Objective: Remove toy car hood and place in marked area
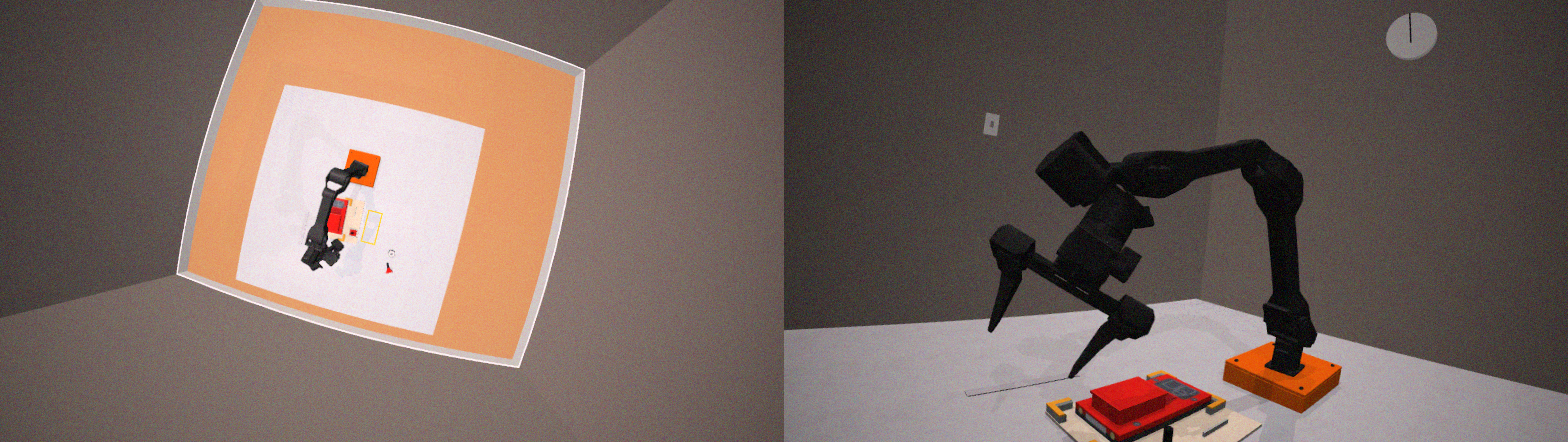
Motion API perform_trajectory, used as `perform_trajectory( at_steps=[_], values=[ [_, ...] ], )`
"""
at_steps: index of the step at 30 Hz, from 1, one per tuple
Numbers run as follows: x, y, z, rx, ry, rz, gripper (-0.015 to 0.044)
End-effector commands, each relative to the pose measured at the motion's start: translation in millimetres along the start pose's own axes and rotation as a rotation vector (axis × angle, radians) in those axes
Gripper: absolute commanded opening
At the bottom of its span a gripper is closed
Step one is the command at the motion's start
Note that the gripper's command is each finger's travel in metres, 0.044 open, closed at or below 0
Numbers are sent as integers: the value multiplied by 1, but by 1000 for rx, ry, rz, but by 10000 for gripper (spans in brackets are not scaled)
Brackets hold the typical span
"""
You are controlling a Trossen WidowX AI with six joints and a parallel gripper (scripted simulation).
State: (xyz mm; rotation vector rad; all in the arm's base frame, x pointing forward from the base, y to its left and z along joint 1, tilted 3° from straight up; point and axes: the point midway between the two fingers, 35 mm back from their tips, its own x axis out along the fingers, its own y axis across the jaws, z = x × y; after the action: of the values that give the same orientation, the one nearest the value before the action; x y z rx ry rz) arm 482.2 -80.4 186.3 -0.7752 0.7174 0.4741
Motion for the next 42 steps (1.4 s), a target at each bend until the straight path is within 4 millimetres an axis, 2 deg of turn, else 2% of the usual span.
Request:
perform_trajectory(
  at_steps=[1,8,13,21,42],
  values=[
    [-7,23,-39,251,148,74,440],
    [-36,76,-103,708,467,168,440],
    [-62,108,-134,947,671,187,440],
    [-64,111,-136,955,679,187,440],
    [-52,117,-143,955,679,187,440]
  ],
)
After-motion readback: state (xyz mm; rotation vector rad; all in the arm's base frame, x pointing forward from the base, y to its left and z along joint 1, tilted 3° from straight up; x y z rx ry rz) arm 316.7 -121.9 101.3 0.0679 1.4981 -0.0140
